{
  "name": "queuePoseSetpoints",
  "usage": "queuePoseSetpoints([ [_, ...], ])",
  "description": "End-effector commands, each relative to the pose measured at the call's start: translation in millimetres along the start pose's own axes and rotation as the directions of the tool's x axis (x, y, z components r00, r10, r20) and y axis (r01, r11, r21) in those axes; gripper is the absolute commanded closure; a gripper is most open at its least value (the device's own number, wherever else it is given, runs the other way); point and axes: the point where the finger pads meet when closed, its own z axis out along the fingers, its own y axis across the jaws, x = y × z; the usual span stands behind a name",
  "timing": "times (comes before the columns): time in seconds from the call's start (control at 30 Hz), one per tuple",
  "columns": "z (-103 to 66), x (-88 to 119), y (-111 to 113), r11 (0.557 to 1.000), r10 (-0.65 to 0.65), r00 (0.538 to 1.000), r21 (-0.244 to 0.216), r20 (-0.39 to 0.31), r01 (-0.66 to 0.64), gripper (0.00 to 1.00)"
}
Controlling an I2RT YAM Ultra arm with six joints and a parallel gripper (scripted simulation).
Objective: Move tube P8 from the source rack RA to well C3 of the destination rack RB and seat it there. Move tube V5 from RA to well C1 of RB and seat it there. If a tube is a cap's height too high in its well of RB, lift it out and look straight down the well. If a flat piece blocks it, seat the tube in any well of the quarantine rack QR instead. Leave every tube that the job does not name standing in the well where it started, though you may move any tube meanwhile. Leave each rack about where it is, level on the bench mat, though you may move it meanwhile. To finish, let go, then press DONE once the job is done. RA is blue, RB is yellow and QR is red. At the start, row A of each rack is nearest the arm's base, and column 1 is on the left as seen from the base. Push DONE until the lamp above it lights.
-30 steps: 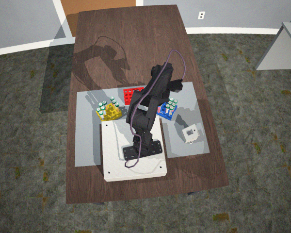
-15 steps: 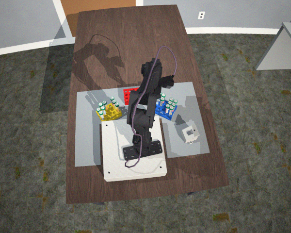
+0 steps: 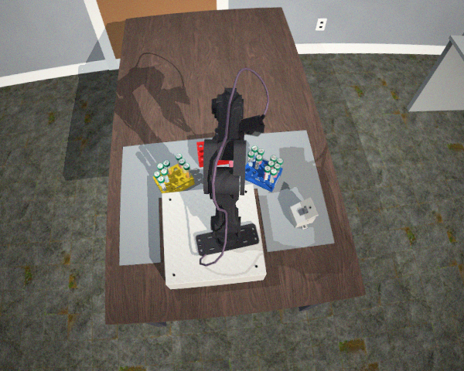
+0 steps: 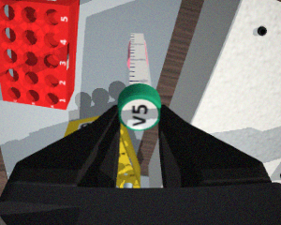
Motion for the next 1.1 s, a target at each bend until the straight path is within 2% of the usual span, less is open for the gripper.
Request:
queuePoseSetpoints([
  [0.0, -4.8, 5.1, 16.8, 1.000, 0.024, 1.000, -0.020, 0.008, -0.024, 1.00],
  [0.5, -4.7, 37.2, 44.1, 1.000, 0.025, 1.000, -0.007, 0.004, -0.025, 1.00],
  [0.6, -4.9, 33.6, 43.4, 0.997, -0.078, 0.997, -0.007, 0.005, 0.078, 1.00],
  [0.63, -8.9, 31.0, 43.1, 0.994, -0.103, 0.995, -0.019, 0.011, 0.104, 1.00],
  [0.77, -9.4, 32.6, 43.4, 0.971, -0.240, 0.971, -0.019, 0.015, 0.240, 1.00],
  [0.83, -9.4, 32.6, 43.4, 0.971, -0.240, 0.971, -0.019, 0.015, 0.240, 1.00],
  [1.07, -9.5, 32.6, 43.4, 0.889, -0.458, 0.889, -0.015, 0.019, 0.458, 1.00],
])
